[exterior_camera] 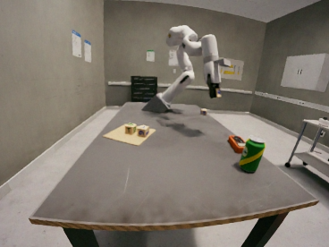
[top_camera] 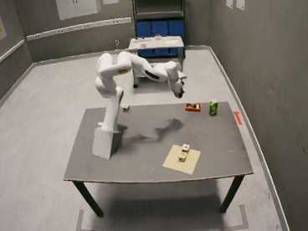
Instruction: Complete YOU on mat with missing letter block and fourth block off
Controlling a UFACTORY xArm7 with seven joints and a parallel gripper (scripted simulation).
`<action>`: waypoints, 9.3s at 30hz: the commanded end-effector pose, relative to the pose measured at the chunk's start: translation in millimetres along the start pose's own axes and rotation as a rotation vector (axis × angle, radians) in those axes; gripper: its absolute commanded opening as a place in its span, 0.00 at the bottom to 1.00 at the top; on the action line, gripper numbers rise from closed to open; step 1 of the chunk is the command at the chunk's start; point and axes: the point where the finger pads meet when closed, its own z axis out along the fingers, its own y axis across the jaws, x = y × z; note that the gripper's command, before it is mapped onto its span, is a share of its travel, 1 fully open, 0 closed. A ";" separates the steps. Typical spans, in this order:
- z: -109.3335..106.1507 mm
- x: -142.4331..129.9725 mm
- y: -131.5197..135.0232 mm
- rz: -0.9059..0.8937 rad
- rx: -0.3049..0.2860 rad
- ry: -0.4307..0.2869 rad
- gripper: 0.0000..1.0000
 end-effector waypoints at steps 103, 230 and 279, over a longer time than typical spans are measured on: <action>98.8 -387.2 337.2 -0.425 0.047 -0.261 0.44; 100.6 -388.8 339.6 -0.425 0.047 -0.261 0.53; 14.4 -365.6 338.7 -0.425 0.047 -0.261 0.65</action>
